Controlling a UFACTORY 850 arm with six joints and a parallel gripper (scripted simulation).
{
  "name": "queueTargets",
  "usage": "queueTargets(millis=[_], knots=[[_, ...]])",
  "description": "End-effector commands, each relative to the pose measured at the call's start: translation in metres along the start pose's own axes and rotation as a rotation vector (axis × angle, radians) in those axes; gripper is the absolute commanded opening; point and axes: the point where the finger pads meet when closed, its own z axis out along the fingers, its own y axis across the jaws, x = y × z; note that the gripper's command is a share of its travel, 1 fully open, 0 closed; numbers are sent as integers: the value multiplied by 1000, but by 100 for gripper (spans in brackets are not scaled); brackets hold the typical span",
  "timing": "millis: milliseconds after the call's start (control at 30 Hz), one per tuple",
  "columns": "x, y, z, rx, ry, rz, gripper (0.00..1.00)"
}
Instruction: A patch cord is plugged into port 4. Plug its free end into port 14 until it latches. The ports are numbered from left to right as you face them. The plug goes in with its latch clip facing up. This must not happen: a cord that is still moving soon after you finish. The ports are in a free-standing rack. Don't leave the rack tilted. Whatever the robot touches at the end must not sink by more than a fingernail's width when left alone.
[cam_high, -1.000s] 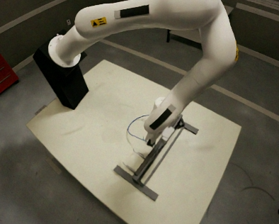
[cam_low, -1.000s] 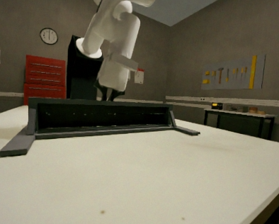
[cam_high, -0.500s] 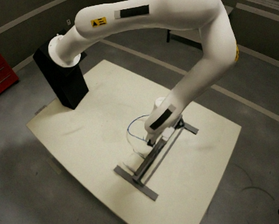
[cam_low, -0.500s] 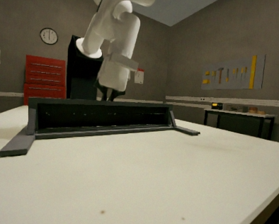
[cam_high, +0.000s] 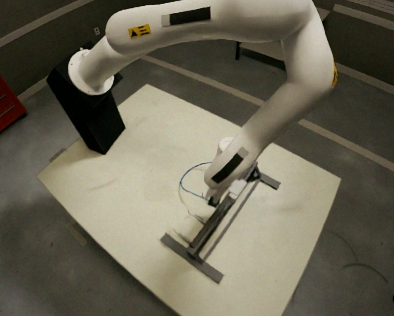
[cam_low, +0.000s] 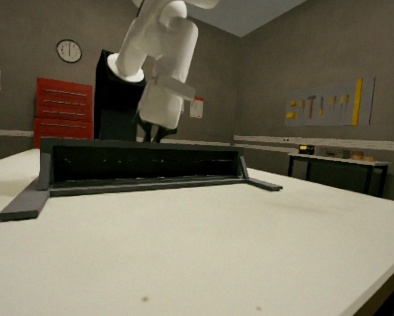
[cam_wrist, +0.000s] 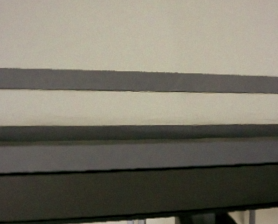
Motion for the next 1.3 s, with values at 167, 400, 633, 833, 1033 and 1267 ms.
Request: queueTargets(millis=[167, 400, 633, 833, 1033, 1267], knots=[[1, 0, 0, 0, 4, 0, 0], [3, 0, 0, 0, 9, 1, 0], [3, 0, 0, 0, 9, 1, 0], [3, 0, 0, 0, 9, 1, 0], [3, 0, 0, 1, 8, 1, 0], [5, 0, 0, 1, 5, 3, 0]])
